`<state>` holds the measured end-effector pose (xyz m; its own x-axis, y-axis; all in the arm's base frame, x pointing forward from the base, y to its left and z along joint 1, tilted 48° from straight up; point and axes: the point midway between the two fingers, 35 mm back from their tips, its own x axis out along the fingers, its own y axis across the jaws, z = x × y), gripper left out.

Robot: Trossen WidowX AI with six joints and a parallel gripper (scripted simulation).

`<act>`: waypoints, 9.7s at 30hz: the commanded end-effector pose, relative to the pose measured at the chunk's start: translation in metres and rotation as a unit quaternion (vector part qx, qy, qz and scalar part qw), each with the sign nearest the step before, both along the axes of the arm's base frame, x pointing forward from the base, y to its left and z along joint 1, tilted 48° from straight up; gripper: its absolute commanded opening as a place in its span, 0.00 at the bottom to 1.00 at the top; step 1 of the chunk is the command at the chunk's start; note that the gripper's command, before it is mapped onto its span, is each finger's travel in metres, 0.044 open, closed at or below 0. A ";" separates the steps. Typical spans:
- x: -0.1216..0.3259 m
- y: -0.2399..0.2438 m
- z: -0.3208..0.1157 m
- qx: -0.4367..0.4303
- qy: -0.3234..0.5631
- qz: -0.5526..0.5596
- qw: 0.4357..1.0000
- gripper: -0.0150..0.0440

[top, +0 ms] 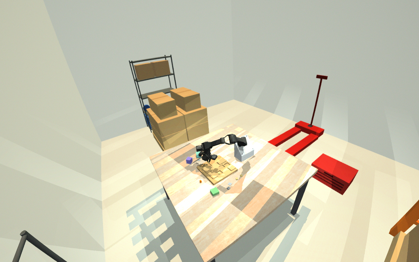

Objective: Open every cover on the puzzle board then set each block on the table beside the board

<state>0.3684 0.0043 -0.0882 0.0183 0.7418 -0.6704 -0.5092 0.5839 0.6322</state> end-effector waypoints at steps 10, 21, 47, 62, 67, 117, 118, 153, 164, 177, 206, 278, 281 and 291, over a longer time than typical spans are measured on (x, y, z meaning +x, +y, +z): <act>0.002 -0.029 0.024 -0.005 -0.005 -0.002 1.000 0.39; -0.005 -0.048 0.019 -0.008 -0.005 -0.003 1.000 0.39; -0.054 -0.110 -0.045 -0.014 -0.004 -0.004 1.000 0.39; -0.088 -0.133 -0.076 -0.010 -0.005 -0.002 1.000 0.39; -0.087 -0.130 -0.079 -0.010 -0.005 -0.002 1.000 0.39; -0.083 -0.069 -0.136 -0.009 -0.005 -0.002 1.000 0.39; -0.083 -0.068 -0.137 -0.008 -0.005 -0.002 1.000 0.39; -0.084 -0.073 -0.132 -0.010 -0.005 0.000 1.000 1.00; -0.085 -0.099 -0.108 -0.010 -0.005 -0.001 1.000 1.00; -0.079 -0.107 -0.086 -0.012 0.013 -0.019 1.000 0.82; -0.015 -0.014 0.026 -0.018 0.213 -0.217 0.952 0.25; -0.024 0.140 0.083 0.012 0.382 -0.349 0.856 0.25; -0.026 0.141 0.083 0.012 0.382 -0.348 0.856 0.25; -0.027 0.141 0.082 0.012 0.381 -0.348 0.856 0.25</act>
<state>0.3442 0.1443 -0.0044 0.0316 0.7439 -0.6676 0.5198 0.5583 0.6466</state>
